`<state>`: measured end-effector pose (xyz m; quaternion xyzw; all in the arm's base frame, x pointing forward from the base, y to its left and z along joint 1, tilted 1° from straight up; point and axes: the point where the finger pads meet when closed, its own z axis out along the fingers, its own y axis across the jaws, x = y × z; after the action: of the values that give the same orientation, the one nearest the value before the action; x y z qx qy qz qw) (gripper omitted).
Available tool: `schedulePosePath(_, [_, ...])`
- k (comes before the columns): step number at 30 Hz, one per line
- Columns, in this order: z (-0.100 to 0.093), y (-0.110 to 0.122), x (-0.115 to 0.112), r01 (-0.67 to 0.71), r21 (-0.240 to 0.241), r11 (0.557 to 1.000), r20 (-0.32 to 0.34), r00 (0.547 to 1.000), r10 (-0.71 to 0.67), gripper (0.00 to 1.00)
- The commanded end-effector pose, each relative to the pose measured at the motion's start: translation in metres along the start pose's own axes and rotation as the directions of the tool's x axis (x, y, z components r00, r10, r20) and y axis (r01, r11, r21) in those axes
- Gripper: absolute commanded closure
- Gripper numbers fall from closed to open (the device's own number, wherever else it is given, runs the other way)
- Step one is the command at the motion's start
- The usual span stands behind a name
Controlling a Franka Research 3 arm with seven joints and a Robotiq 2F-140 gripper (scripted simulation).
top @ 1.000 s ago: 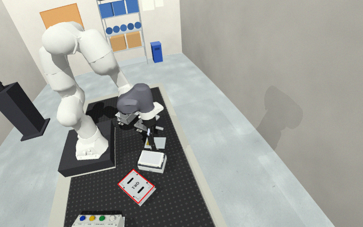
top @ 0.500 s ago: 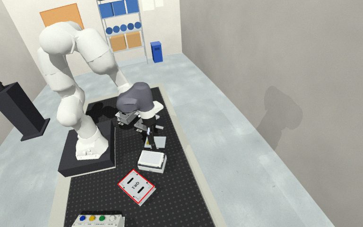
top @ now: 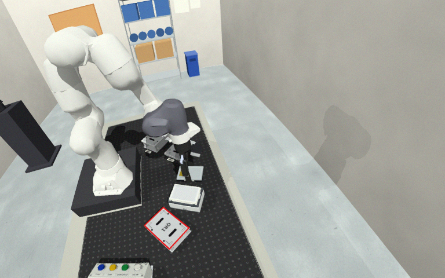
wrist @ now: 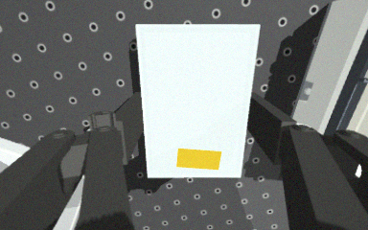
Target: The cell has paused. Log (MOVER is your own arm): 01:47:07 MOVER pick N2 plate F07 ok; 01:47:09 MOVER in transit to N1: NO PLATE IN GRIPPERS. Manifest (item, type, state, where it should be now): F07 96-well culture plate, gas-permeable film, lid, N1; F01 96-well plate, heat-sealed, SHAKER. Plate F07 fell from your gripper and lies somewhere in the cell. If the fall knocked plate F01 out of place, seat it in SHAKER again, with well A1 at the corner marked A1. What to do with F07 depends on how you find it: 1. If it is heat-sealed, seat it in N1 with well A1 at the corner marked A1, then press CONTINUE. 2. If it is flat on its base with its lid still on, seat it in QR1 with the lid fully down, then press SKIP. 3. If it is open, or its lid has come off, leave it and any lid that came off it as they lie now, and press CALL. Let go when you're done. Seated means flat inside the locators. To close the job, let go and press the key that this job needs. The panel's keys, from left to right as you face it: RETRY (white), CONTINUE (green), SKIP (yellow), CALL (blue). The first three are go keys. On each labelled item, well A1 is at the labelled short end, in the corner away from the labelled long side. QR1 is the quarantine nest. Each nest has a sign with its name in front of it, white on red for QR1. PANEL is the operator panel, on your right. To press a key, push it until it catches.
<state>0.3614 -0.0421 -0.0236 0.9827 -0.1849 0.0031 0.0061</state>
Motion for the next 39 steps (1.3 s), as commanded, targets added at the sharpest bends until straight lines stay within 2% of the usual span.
schedulePosePath(1, [-0.001, 0.001, -0.002, -0.005, -0.002, 1.0, 0.005, 1.0, 0.005, 0.9])
schedulePosePath(30, [-0.005, 0.001, -0.002, -0.005, -0.002, 1.0, 0.005, 1.0, 0.005, 0.9])
schedulePosePath(39, [-0.012, 0.001, -0.002, -0.005, -0.002, 1.0, 0.005, 1.0, 0.005, 0.9])
